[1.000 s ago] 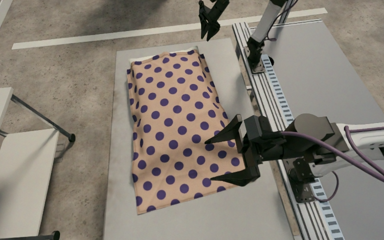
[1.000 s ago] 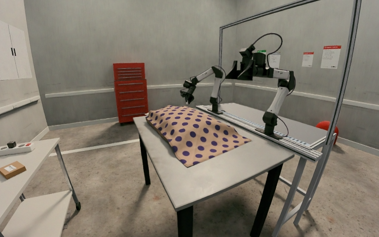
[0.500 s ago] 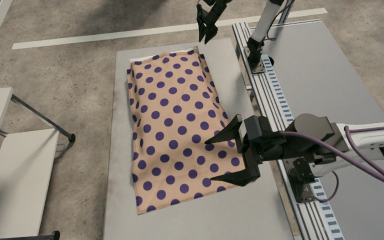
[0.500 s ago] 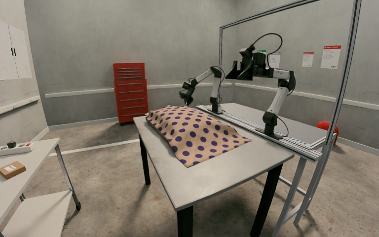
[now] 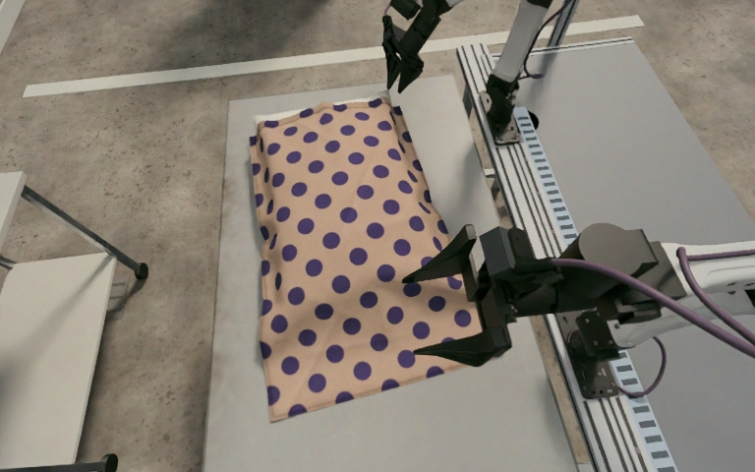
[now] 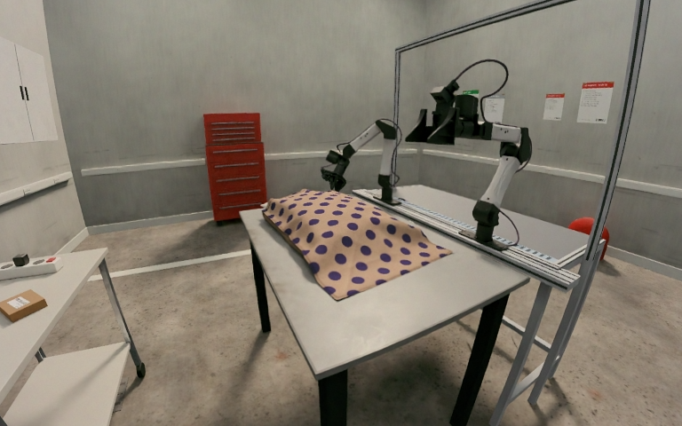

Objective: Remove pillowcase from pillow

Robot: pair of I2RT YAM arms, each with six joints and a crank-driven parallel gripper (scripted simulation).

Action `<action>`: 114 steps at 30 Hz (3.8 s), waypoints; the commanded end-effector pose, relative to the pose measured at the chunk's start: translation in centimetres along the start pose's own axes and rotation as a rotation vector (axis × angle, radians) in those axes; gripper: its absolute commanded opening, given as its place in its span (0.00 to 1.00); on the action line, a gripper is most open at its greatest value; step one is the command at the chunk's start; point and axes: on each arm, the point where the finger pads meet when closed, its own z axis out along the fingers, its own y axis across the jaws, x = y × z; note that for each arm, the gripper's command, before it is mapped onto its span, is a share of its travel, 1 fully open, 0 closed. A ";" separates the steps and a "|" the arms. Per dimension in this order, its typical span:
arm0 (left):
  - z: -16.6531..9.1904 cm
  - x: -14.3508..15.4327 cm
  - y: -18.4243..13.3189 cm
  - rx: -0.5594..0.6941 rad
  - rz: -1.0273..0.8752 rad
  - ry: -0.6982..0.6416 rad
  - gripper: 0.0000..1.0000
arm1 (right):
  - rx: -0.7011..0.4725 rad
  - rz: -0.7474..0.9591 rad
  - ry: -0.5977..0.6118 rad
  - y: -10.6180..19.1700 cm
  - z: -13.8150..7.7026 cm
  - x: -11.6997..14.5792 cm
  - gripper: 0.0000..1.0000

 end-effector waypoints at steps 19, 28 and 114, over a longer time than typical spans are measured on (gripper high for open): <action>0.1 -0.9 0.4 -0.015 0.005 -0.036 1.00 | 0.000 -0.002 -0.005 0.0 3.1 0.0 0.46; 0.1 -0.9 0.4 -0.015 0.005 -0.036 1.00 | 0.003 0.001 -0.004 -0.2 4.5 0.0 0.46; 0.1 -0.9 0.4 -0.015 0.005 -0.036 1.00 | -0.020 -0.015 -0.026 1.4 3.8 -0.7 0.01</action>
